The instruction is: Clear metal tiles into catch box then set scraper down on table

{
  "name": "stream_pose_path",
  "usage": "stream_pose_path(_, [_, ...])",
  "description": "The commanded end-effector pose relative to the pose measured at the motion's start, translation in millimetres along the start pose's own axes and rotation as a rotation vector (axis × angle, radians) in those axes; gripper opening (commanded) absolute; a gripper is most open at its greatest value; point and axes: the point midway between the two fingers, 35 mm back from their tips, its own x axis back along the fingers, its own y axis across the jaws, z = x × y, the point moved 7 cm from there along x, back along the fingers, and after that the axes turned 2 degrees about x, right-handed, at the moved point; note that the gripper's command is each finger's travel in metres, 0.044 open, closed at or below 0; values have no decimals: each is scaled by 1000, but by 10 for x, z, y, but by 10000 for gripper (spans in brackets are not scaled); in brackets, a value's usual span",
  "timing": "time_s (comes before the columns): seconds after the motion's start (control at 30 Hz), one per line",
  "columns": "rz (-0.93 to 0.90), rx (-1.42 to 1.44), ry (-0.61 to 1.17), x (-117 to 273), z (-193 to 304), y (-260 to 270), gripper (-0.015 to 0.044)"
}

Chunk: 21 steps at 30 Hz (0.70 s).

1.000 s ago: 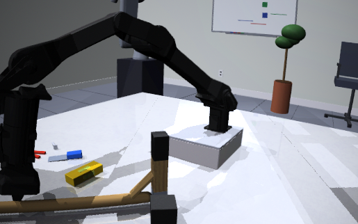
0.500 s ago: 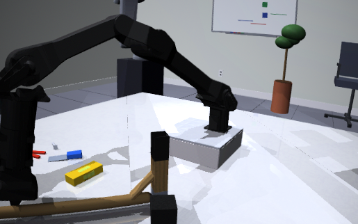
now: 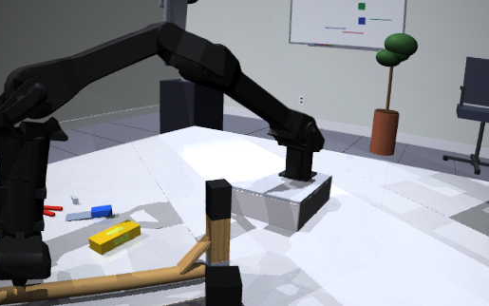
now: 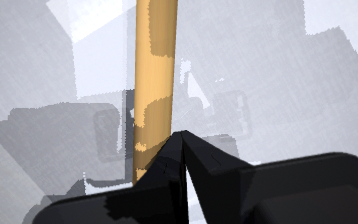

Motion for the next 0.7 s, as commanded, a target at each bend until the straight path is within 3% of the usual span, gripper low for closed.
stream_pose_path(0.0, [-2, -2, -16, 153, -30, -15, 0])
stream_pose_path(0.67, [-12, -4, -90, 913, -98, -34, 0])
